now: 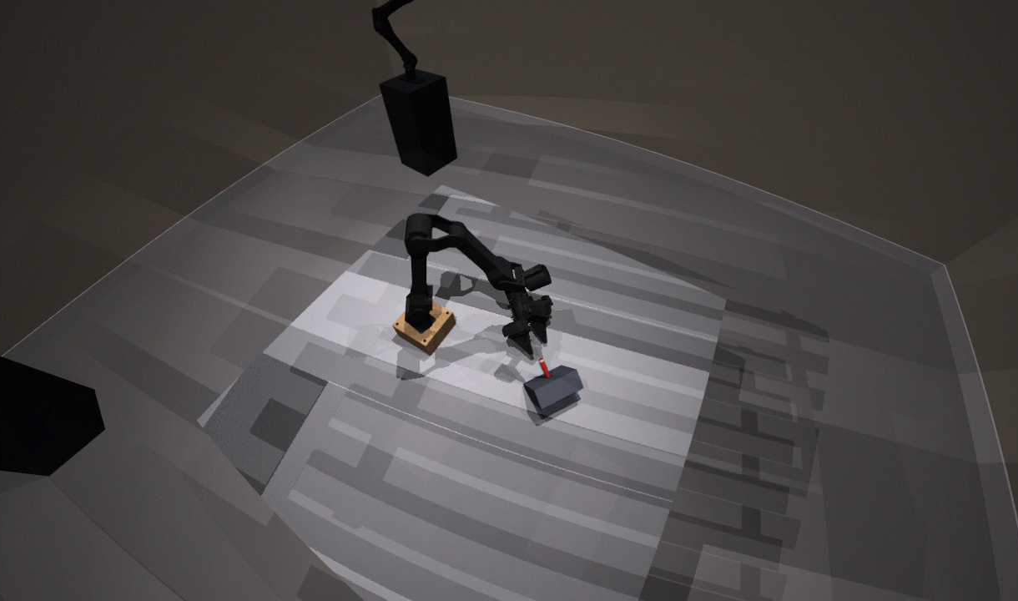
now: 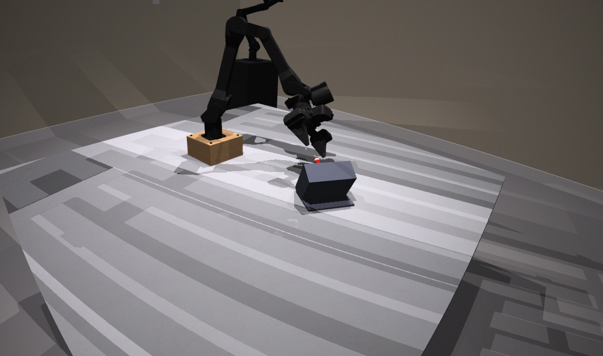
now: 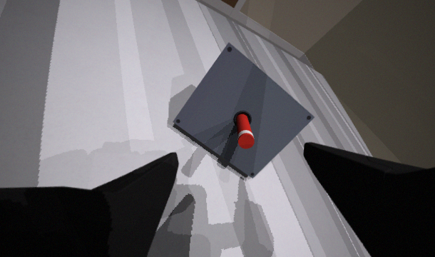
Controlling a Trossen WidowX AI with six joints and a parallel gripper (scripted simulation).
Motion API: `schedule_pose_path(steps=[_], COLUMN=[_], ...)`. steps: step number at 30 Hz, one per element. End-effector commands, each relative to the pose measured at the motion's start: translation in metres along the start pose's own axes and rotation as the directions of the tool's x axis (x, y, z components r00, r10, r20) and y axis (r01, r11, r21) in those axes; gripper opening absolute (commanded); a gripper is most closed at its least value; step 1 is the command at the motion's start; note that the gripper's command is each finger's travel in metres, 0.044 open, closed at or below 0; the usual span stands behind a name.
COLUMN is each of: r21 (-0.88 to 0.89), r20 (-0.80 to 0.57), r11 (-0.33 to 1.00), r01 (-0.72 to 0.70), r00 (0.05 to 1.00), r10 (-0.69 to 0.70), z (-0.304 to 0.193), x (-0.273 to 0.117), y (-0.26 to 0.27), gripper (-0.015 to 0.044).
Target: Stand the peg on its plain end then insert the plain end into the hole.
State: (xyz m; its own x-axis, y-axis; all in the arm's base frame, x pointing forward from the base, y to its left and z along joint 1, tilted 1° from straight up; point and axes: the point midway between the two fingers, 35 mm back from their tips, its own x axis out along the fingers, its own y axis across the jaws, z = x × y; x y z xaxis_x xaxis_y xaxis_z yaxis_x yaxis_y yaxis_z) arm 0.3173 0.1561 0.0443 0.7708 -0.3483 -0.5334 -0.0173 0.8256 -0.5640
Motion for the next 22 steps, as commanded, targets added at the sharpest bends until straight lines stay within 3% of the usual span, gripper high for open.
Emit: schedule_pose_path(steps=[1, 22], r21=[0.010, 0.004], r20=[0.008, 0.011], r11=[1.000, 1.000], r01=[0.002, 0.004], r00=[1.000, 1.000], r10=[-0.002, -0.004], z=[0.002, 0.002], x=[-0.008, -0.035], y=[-0.001, -0.001], gripper=[0.0440, 0.0440])
